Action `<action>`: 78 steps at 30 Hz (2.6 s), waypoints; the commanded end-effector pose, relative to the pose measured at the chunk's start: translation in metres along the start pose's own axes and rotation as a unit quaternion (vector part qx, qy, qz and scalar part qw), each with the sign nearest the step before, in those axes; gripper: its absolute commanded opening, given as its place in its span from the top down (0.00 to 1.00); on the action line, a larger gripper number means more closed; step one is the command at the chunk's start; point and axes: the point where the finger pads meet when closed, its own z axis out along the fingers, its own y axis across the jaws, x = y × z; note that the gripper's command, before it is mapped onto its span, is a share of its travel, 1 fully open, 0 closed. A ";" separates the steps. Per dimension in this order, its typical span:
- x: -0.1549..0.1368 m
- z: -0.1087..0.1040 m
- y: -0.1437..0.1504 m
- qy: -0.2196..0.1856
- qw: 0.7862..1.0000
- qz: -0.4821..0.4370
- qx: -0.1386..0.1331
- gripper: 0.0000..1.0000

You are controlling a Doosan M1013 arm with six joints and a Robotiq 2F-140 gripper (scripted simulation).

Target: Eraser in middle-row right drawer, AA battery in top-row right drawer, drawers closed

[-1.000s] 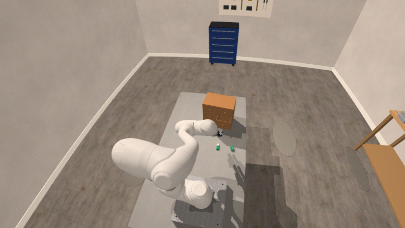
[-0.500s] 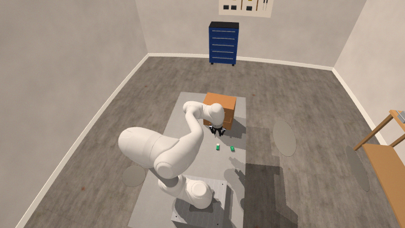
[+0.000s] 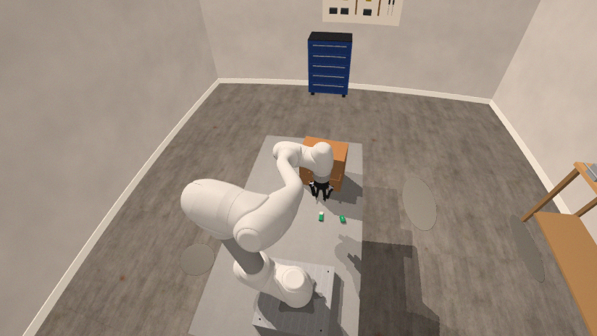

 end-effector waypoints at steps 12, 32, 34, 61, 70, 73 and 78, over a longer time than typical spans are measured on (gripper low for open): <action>-0.003 -0.003 0.000 -0.018 1.000 0.000 0.000 0.80; 0.035 0.086 -0.002 -0.018 0.999 -0.036 0.001 0.80; 0.045 0.119 -0.003 -0.018 0.999 -0.050 0.001 0.80; 0.058 0.177 -0.005 -0.018 0.997 -0.073 0.001 0.77; 0.058 0.178 -0.005 -0.018 0.997 -0.073 0.001 0.77; 0.057 0.181 -0.005 -0.018 0.997 -0.073 0.001 0.77; 0.057 0.191 -0.005 -0.018 0.997 -0.073 0.001 0.77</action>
